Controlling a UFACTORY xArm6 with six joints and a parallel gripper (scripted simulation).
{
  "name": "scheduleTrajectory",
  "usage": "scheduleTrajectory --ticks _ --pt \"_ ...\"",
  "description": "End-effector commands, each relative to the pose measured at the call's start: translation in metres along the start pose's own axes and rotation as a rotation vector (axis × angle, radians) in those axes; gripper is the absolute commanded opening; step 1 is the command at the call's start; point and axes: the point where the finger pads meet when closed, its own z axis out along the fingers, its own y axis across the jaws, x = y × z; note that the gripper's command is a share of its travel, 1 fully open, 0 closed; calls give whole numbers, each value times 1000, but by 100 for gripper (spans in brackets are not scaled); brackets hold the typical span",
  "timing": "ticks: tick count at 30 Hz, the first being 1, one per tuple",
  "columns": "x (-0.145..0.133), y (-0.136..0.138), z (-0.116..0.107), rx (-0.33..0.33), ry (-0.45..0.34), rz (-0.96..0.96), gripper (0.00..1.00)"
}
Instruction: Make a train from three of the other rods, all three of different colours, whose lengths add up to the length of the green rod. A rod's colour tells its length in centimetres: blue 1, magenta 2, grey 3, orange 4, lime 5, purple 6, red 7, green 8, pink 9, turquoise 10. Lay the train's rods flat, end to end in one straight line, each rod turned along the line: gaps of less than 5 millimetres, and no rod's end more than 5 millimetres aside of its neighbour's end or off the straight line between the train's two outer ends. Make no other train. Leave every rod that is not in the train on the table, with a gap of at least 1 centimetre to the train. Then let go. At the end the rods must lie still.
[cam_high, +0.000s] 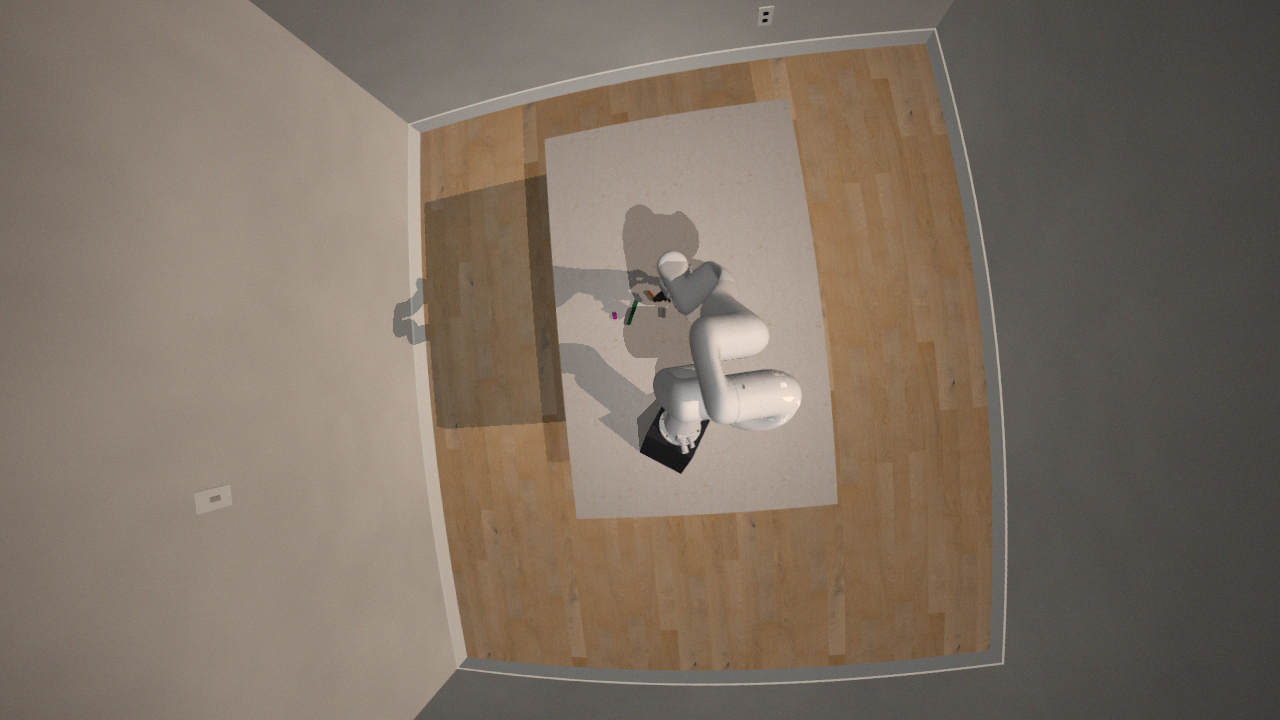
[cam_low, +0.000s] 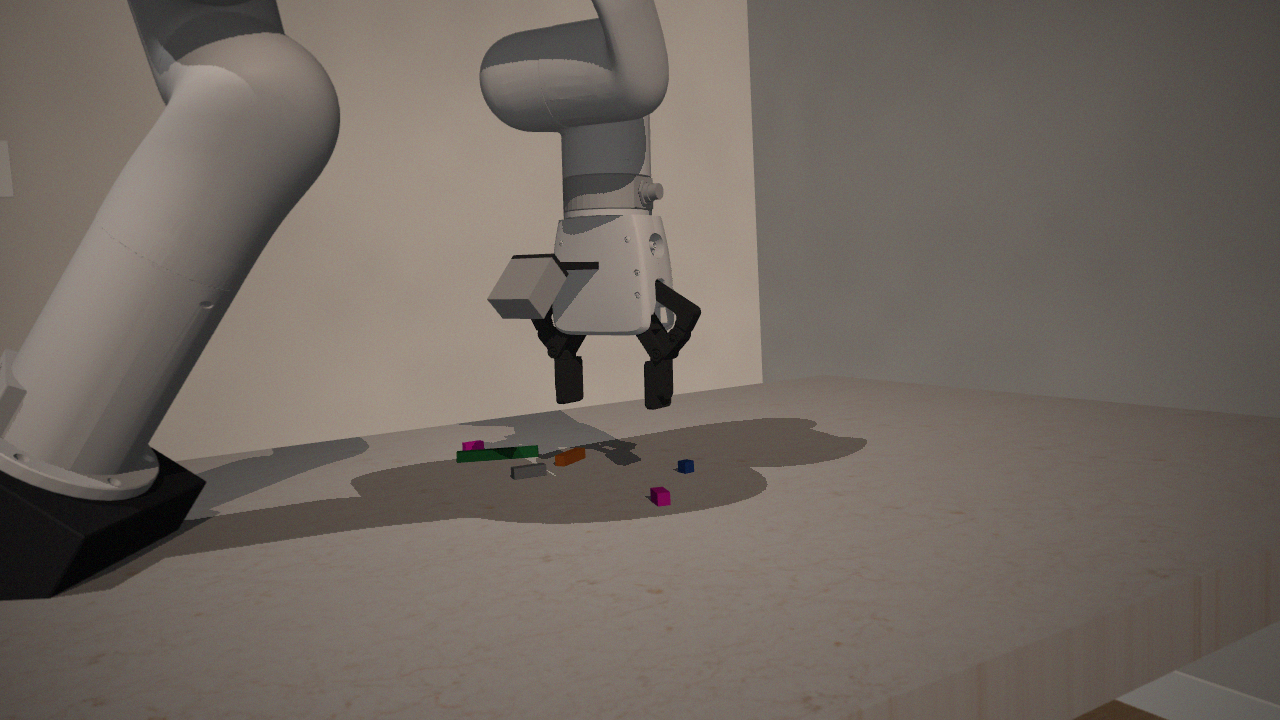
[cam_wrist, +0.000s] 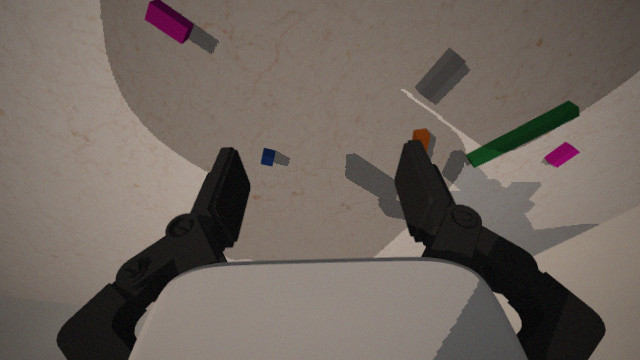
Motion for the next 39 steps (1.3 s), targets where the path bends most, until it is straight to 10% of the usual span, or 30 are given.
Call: scheduleTrajectory --ticks 1,39 --pt "-2 6 -1 -10 -4 -166 100" --pt "-10 60 -4 20 -6 -1538 100"
